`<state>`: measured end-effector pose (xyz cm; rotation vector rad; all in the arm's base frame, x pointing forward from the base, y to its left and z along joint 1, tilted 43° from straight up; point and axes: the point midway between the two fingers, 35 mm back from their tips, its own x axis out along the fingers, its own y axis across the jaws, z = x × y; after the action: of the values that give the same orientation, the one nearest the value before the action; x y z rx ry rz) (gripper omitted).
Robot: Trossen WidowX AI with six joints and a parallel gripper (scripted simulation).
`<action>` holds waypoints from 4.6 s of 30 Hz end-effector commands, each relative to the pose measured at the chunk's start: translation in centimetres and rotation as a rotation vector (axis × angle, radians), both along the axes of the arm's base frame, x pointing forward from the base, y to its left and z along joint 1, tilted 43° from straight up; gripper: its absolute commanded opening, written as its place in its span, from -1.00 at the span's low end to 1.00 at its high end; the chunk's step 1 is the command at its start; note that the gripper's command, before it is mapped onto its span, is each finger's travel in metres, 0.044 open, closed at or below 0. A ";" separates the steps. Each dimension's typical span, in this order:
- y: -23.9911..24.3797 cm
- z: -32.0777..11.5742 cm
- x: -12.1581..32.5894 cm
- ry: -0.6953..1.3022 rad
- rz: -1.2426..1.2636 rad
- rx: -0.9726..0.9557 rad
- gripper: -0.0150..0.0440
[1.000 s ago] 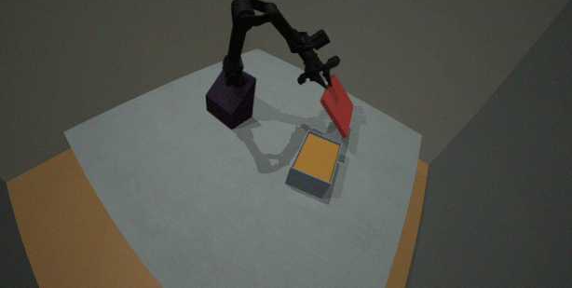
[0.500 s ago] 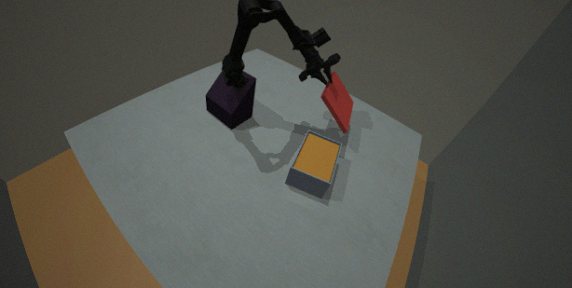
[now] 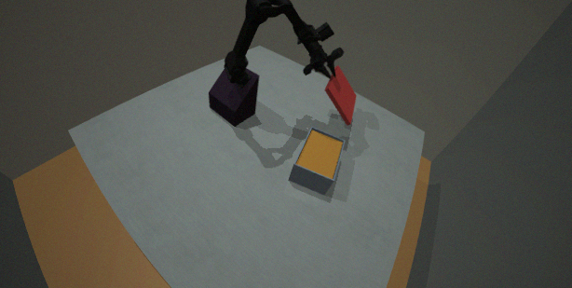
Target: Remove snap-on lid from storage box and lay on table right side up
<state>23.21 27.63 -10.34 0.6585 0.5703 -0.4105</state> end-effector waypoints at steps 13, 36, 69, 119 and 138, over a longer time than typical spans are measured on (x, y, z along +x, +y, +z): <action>2.5 -1.6 -1.4 -0.010 0.001 0.015 -0.49; 1.5 -3.3 -1.7 -0.010 0.001 0.015 -0.49; -0.2 -5.3 -1.4 -0.011 0.001 0.014 -0.49; -2.9 -8.3 -0.9 -0.012 0.001 0.013 -0.49; -3.9 -9.4 -0.8 -0.012 0.001 0.013 -0.49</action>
<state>22.38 23.63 -19.69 0.6677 0.5616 -0.4066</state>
